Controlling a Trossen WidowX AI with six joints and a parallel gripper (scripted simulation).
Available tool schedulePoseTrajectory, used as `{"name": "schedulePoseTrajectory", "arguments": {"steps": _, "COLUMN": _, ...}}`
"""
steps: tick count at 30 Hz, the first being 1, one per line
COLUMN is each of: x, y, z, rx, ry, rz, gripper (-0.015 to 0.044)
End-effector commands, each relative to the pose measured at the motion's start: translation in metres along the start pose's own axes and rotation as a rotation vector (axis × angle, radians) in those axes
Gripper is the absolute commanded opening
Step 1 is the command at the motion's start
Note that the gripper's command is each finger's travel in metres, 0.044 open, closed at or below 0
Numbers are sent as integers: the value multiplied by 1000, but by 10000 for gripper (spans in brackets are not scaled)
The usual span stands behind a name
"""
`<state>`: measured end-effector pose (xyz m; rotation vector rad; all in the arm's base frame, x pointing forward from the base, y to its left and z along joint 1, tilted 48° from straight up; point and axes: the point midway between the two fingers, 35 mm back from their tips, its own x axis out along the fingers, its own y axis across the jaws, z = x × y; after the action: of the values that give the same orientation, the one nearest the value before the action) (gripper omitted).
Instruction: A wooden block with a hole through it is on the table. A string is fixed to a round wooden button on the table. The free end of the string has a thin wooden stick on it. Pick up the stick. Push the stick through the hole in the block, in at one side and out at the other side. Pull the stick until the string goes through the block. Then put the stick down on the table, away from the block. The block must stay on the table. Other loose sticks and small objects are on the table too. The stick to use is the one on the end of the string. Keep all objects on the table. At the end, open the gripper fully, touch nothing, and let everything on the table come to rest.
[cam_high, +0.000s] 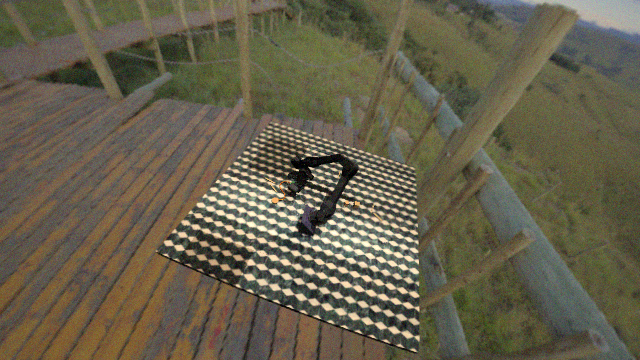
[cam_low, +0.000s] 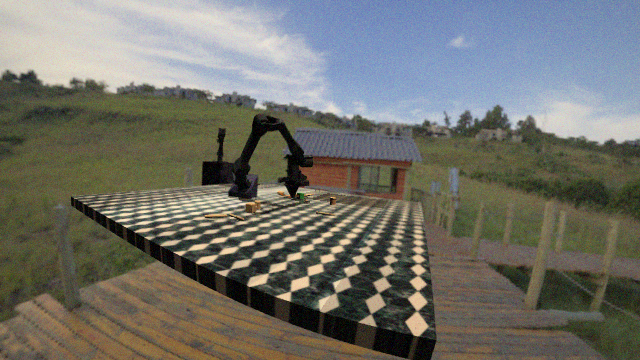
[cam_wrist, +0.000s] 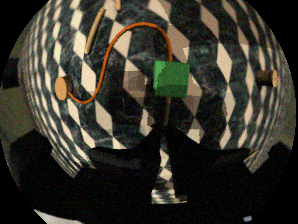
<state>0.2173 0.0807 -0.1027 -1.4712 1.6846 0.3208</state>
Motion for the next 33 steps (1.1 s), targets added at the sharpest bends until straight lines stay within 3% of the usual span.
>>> {"name": "schedulePoseTrajectory", "arguments": {"steps": 1, "x": 1, "y": 0, "z": -7, "rx": -6, "ry": 6, "rz": 0, "gripper": 0}}
{"name": "schedulePoseTrajectory", "arguments": {"steps": 33, "x": -1, "y": 0, "z": -40, "rx": -6, "ry": 9, "rz": 9, "gripper": 0}}
